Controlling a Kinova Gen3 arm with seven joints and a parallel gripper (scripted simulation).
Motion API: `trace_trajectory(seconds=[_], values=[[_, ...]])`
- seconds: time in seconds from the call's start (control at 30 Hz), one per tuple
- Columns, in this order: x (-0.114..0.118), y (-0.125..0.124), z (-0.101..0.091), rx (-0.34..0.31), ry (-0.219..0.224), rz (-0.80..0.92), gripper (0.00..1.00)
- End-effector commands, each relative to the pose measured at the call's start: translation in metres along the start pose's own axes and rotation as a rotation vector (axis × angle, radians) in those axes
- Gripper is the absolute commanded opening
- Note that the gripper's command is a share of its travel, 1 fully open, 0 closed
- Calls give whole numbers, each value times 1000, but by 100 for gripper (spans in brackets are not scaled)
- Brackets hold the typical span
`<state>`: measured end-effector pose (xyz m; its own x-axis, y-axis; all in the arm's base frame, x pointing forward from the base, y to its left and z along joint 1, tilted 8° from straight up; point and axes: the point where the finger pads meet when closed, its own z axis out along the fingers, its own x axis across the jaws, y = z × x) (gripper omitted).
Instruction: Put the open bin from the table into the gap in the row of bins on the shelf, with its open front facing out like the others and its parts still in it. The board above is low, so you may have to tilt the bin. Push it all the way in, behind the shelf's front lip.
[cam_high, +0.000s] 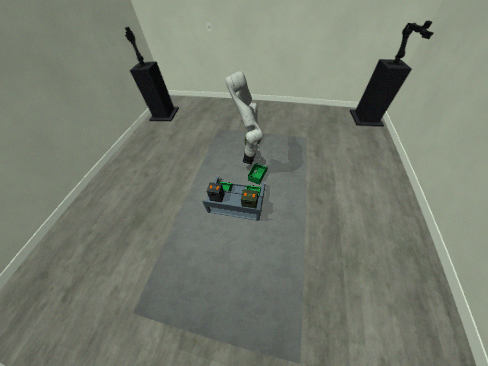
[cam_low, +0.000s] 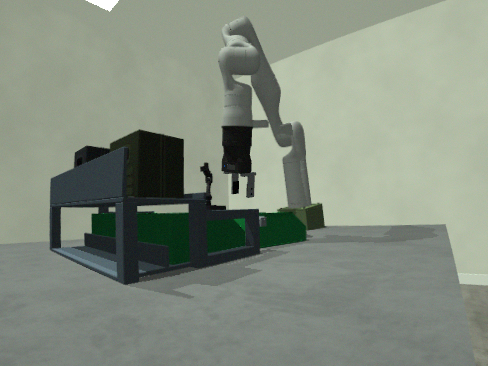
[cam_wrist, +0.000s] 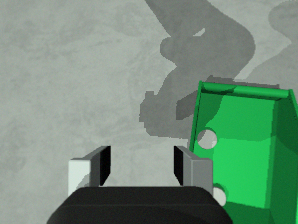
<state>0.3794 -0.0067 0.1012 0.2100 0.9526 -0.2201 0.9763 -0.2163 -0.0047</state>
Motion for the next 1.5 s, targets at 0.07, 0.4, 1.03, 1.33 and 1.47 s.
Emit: trace_trajectory(seconds=[0.07,0.4,1.03,1.33,1.47], values=[[7,1,-4,-12,11,6,100],[17,3,-9,-25,30,19,100],[41,5,-20,-53,75,49,100],[50,5,-25,-63,92,60,100],[54,5,-27,-67,100,65,100]])
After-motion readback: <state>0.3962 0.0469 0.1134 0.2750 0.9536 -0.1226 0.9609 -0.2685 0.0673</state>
